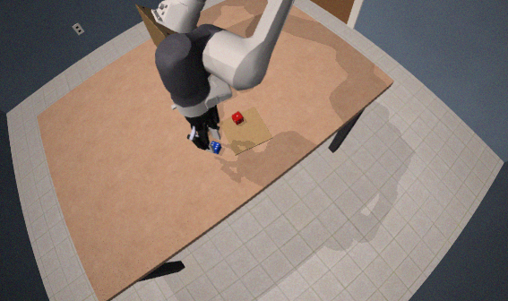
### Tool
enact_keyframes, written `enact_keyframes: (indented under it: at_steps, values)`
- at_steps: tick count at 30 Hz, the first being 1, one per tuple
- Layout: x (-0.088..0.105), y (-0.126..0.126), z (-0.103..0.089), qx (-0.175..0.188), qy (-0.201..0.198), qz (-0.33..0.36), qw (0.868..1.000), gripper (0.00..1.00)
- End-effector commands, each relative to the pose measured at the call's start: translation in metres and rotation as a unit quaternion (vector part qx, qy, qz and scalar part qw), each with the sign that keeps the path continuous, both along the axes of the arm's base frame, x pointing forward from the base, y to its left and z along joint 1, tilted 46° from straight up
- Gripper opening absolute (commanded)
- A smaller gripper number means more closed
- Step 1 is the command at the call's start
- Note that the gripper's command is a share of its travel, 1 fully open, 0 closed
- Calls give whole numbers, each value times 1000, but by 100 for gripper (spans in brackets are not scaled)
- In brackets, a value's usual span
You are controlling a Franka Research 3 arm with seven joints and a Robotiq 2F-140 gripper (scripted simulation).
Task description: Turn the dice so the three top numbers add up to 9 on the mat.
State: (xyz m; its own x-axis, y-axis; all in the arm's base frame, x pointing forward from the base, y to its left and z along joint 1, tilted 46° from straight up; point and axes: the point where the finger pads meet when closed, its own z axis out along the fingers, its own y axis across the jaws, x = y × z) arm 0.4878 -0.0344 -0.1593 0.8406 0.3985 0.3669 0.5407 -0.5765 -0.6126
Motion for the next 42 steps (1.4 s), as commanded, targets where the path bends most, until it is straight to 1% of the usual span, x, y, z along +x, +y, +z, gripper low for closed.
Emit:
enact_keyframes:
  at_steps: [1, 19, 27, 36, 42]
  values:
    - [1, 2, -1, 0, -1, 0, 1000, 28]
    - [1, 3, -2, 0, -1, 0, 1000, 28]
    - [1, 10, -9, 0, -1, 0, 1000, 28]
    - [0, 24, -22, 0, -1, 0, 1000, 28]
    - [0, 28, -26, 0, -1, 0, 1000, 28]
